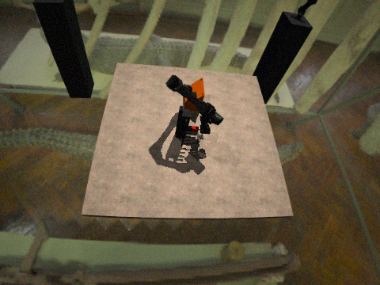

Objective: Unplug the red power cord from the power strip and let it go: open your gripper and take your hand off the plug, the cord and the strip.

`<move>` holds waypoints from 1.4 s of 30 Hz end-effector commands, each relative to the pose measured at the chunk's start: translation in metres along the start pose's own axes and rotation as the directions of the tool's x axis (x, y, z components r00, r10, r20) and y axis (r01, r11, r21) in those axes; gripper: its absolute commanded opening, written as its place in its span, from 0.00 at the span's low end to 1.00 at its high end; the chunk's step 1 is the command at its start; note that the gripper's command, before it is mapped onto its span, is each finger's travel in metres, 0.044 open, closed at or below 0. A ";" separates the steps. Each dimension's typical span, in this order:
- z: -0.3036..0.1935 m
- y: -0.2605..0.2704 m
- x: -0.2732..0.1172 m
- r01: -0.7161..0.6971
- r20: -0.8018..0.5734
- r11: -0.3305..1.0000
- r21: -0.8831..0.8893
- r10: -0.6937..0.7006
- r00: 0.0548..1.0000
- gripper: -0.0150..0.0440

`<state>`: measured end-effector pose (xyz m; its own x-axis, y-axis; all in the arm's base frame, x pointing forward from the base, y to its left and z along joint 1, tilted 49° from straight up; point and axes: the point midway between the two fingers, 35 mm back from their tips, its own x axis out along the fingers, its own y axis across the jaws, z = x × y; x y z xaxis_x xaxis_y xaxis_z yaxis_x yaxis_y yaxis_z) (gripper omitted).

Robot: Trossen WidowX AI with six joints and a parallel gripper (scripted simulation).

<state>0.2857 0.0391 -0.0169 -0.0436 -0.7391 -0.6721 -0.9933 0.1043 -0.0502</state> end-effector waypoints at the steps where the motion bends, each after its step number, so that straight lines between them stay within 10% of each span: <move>1: -0.007 -0.001 0.001 0.002 -0.004 1.000 0.000 -0.002 1.000 0.53; 38: -0.039 -0.001 0.013 0.001 -0.006 1.000 -0.001 -0.001 1.000 0.53; 42: -0.039 -0.001 0.010 0.001 -0.001 1.000 0.003 -0.001 1.000 0.35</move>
<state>0.2821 0.0054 0.0045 -0.0433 -0.7399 -0.6713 -0.9931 0.1053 -0.0520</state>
